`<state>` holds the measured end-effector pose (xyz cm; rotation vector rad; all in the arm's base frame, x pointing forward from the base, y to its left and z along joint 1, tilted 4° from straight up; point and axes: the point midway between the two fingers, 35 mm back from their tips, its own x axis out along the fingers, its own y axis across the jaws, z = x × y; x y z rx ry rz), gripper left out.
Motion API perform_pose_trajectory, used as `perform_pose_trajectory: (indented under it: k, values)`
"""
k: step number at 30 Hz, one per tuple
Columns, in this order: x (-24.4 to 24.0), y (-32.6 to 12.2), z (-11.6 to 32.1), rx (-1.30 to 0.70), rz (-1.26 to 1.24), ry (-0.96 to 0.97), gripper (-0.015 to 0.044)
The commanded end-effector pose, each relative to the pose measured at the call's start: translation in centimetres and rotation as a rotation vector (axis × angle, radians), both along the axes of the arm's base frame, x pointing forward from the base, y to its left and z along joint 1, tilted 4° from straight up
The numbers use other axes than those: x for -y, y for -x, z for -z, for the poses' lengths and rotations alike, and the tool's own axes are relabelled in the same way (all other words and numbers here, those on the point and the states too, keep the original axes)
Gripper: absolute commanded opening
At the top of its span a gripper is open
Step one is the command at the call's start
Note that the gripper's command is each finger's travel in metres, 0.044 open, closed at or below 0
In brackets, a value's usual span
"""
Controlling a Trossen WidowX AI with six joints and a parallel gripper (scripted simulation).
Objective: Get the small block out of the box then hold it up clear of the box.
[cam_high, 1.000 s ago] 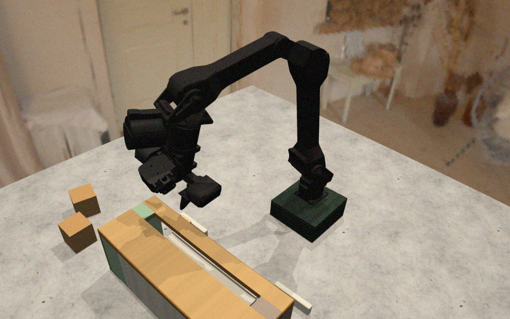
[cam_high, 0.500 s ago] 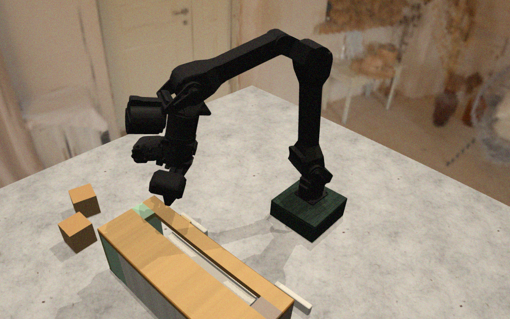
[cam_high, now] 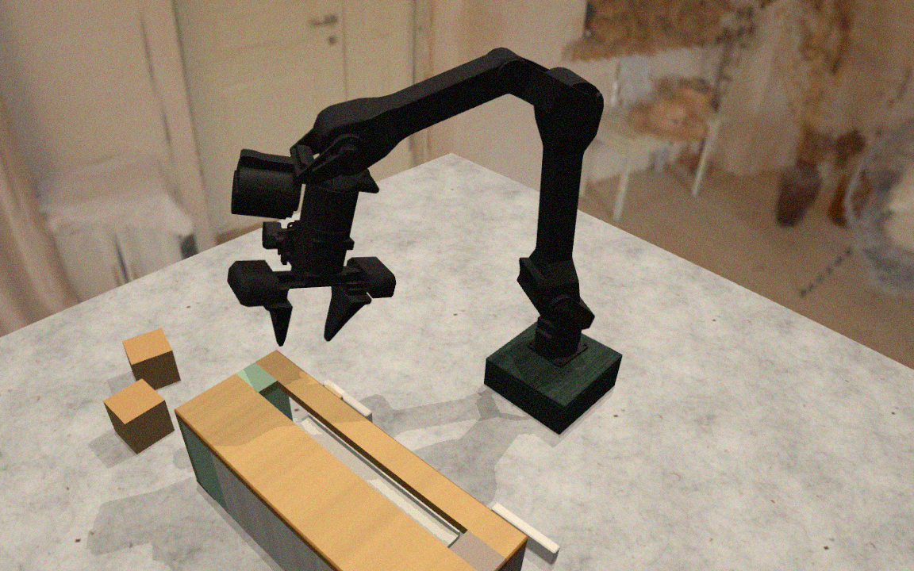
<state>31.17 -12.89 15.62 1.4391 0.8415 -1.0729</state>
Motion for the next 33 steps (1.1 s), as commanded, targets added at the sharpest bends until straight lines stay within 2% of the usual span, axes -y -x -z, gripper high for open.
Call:
perform_pose_trajectory:
  k: [1,7,25,33]
  values:
    - [0.9,1.4,-0.8,0.134,0.834,-0.402,0.0285]
    - [1.3,1.6,-1.0,0.158,1.146,-0.561,0.0285]
    - [1.3,1.6,-0.8,0.158,1.157,-0.566,0.0285]
    - [1.3,1.6,8.3,0.158,1.158,-0.566,0.0285]
